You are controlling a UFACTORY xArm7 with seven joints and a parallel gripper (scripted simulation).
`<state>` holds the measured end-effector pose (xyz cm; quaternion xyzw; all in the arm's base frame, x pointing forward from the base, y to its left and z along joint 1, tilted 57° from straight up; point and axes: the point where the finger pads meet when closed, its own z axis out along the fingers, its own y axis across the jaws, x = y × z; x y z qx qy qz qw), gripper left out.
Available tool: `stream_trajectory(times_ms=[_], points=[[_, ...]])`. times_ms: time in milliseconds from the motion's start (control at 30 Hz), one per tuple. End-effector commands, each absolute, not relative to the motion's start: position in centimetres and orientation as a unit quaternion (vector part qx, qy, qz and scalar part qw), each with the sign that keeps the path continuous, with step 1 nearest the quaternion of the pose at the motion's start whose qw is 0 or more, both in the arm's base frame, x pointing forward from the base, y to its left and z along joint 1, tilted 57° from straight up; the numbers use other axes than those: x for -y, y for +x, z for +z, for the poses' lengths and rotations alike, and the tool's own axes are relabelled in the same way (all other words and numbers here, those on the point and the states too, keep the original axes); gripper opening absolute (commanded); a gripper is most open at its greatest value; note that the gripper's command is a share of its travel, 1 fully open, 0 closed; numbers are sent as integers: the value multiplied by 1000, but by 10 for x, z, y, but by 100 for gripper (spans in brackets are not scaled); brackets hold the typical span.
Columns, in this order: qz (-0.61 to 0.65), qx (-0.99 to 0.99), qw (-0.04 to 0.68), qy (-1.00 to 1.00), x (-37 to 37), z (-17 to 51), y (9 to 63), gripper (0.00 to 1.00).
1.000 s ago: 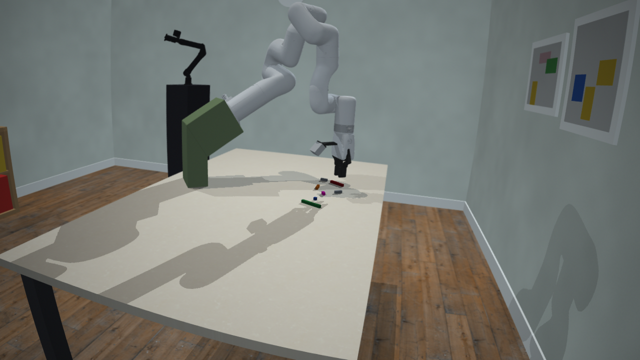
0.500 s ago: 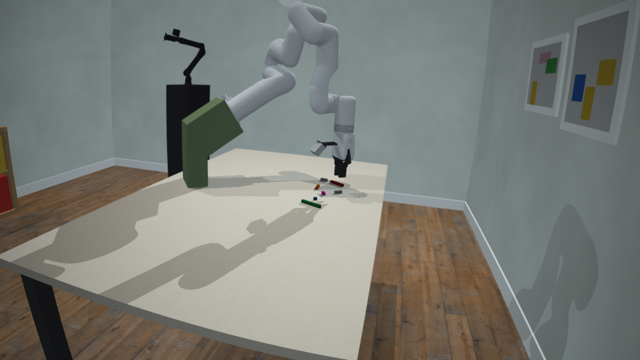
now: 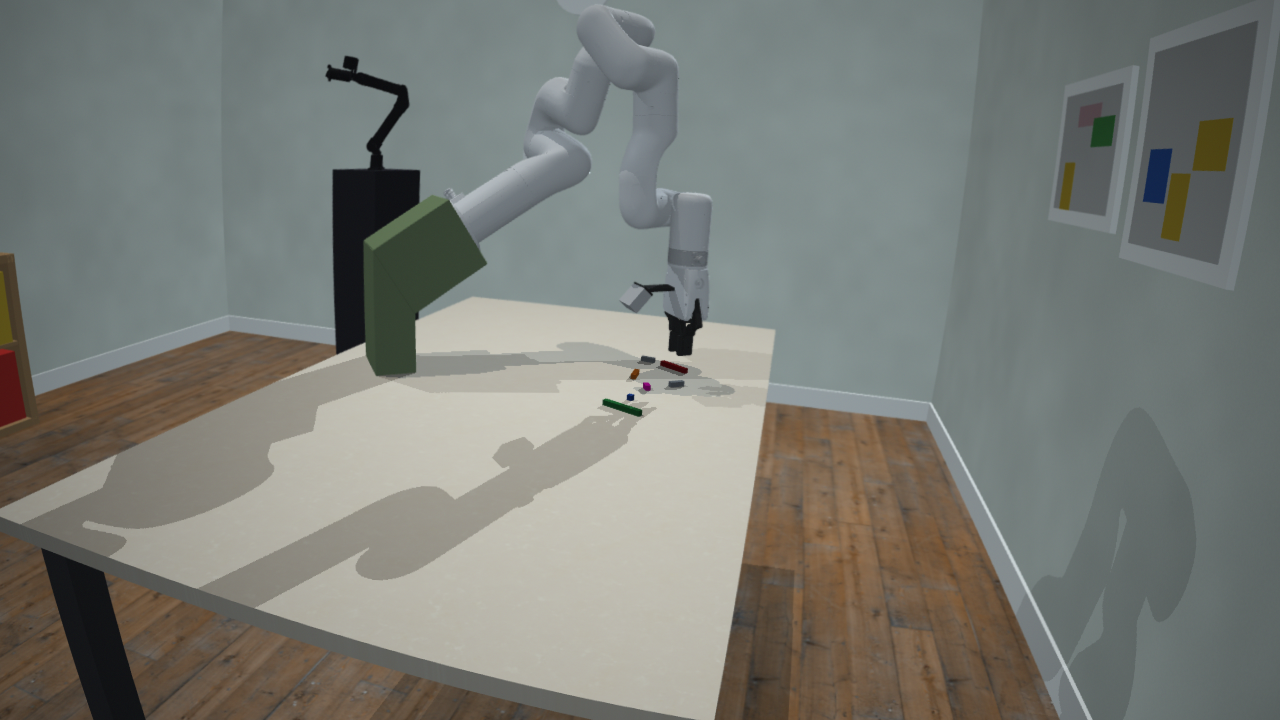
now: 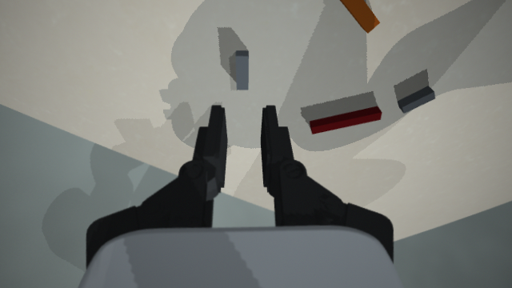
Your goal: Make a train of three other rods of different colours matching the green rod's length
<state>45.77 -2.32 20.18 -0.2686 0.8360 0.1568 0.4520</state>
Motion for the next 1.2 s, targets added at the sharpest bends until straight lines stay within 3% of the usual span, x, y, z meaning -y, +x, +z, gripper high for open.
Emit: stream_trajectory(times_ms=[0, 1167], points=[[156, -836, 453, -268, 23, 201, 460, 24], [156, -836, 453, -268, 2, 179, 488, 24]])
